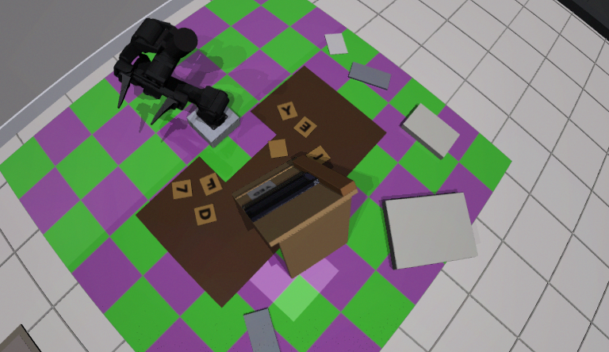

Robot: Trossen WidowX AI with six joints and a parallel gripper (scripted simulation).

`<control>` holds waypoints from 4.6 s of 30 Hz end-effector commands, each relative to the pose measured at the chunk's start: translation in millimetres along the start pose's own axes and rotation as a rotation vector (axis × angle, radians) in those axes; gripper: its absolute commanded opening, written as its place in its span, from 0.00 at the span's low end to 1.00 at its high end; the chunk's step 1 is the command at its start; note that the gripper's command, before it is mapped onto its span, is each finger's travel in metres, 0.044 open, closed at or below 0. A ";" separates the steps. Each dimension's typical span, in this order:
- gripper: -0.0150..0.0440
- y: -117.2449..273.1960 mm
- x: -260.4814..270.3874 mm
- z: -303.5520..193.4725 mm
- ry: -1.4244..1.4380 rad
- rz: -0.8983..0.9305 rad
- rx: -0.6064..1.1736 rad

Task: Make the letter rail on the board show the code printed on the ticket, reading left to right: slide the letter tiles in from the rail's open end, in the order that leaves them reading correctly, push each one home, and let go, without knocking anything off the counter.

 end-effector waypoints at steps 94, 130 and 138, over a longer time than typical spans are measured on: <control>1.00 -34.4 -184.2 -46.6 -1.899 0.076 -1.558; 1.00 -52.1 -187.9 -123.4 -1.185 -0.372 -1.596; 1.00 -67.3 -164.6 -123.5 -1.181 -0.369 -1.595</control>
Point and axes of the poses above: the point midway between the two fingers, 35 mm back from their tips, its own y axis back along the fingers, its own x axis across the jaws, z = x × y, the point moved 9 cm from there along y, back along the fingers, and after that the axes turned 8 degrees about -y, right-handed, at the moved point
